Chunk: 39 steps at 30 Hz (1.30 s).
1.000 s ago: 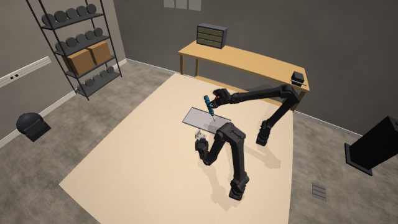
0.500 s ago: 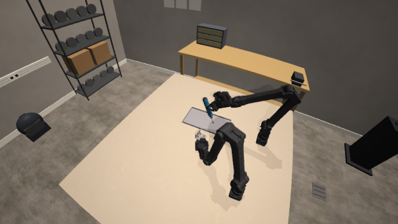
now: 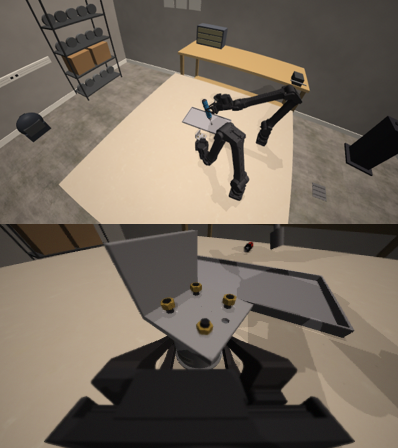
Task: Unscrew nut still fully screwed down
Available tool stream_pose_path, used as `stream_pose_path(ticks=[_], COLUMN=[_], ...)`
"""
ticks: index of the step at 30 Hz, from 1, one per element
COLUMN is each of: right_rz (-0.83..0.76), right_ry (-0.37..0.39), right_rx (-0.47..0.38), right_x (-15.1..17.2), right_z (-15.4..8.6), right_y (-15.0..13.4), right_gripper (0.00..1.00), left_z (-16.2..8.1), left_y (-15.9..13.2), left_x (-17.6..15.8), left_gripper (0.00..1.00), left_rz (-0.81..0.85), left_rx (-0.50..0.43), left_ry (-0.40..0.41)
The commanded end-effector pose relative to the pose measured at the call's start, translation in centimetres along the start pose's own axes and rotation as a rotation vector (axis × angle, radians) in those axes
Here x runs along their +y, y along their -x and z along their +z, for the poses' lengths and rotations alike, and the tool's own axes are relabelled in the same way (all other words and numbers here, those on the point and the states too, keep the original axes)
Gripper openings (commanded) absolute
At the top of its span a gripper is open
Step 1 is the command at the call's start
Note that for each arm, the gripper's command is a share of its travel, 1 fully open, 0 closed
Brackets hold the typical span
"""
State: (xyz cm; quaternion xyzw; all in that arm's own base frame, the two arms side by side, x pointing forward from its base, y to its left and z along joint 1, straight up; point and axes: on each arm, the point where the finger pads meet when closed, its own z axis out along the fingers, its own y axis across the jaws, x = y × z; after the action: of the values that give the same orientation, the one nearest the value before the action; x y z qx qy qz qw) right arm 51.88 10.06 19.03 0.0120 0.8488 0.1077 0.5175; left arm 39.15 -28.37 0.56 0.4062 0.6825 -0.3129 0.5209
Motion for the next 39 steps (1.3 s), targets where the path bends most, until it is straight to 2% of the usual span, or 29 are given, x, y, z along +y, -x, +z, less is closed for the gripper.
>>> stream_pose_path(ticks=[1,3,5,7,8,9,12,14,16,18,20,24,25,26,29,30,31,33,35,37,39], right_rz=[-0.053,-0.060,-0.055,-0.055,-0.065,-0.076,-0.099,-0.110,-0.128,-0.143,-0.146,-0.142,-0.152,-0.163,-0.183,-0.185,-0.190,-0.208,-0.221,-0.220,-0.218], right_ry=[0.061,0.083,0.069,0.069,0.082,0.088,0.114,0.142,0.150,0.166,0.186,0.173,0.188,0.192,0.217,0.233,0.244,0.252,0.267,0.286,0.275], right_rx=[-0.118,-0.186,-0.189,-0.189,-0.181,-0.144,-0.170,-0.244,-0.215,-0.223,-0.291,-0.293,-0.290,-0.250,-0.278,-0.327,-0.354,-0.321,-0.333,-0.401,-0.403], right_x=[2.9,4.2,3.4,3.4,4.0,4.1,5.3,7.0,7.1,7.8,9.2,8.5,9.1,8.9,10.0,11.1,11.8,11.7,12.3,13.8,13.2], right_z=[-1.5,-1.7,-1.7,-1.7,-1.8,-2.0,-2.5,-3.0,-3.2,-3.6,-4.0,-3.9,-4.1,-4.2,-4.9,-5.3,-5.7,-5.9,-6.4,-6.9,-6.8], right_y=[3.3,7.0,7.2,7.2,6.2,3.3,3.3,6.7,3.8,3.2,6.8,7.0,6.2,3.2,3.1,5.5,6.5,3.4,3.0,6.4,6.6], right_gripper=[0.42,0.42,0.42,0.42,0.42,0.42,0.42,0.42,0.42,0.42,0.42,0.42,0.42,0.42,0.42,0.42,0.42,0.42,0.42,0.42,0.42], left_z=[0.2,0.2,0.2,0.2,0.2,0.2,0.2,0.2,0.2,0.2,0.2,0.2,0.2,0.2,0.2,0.2,0.2,0.2,0.2,0.2,0.2], left_y=[1.5,1.5,1.5,1.5,1.5,1.5,1.5,1.5,1.5,1.5,1.5,1.5,1.5,1.5,1.5,1.5,1.5,1.5,1.5,1.5,1.5], left_x=[-0.4,-0.4,-0.4,-0.4,-0.4,-0.4,-0.4,-0.4,-0.4,-0.4,-0.4,-0.4,-0.4,-0.4,-0.4,-0.4,-0.4,-0.4,-0.4,-0.4,-0.4], left_gripper=[0.59,0.59,0.59,0.59,0.59,0.59,0.59,0.59,0.59,0.59,0.59,0.59,0.59,0.59,0.59,0.59,0.59,0.59,0.59,0.59,0.59], left_rz=[0.026,0.026,0.026,0.026,0.026,0.026,0.026,0.026,0.026,0.026,0.026,0.026,0.026,0.026,0.026,0.026,0.026,0.026,0.026,0.026,0.026], left_rx=[-0.037,-0.037,-0.037,-0.037,-0.037,-0.037,-0.037,-0.037,-0.037,-0.037,-0.037,-0.037,-0.037,-0.037,-0.037,-0.037,-0.037,-0.037,-0.037,-0.037,-0.037], left_ry=[-0.006,-0.006,-0.006,-0.006,-0.006,-0.006,-0.006,-0.006,-0.006,-0.006,-0.006,-0.006,-0.006,-0.006,-0.006,-0.006,-0.006,-0.006,-0.006,-0.006,-0.006])
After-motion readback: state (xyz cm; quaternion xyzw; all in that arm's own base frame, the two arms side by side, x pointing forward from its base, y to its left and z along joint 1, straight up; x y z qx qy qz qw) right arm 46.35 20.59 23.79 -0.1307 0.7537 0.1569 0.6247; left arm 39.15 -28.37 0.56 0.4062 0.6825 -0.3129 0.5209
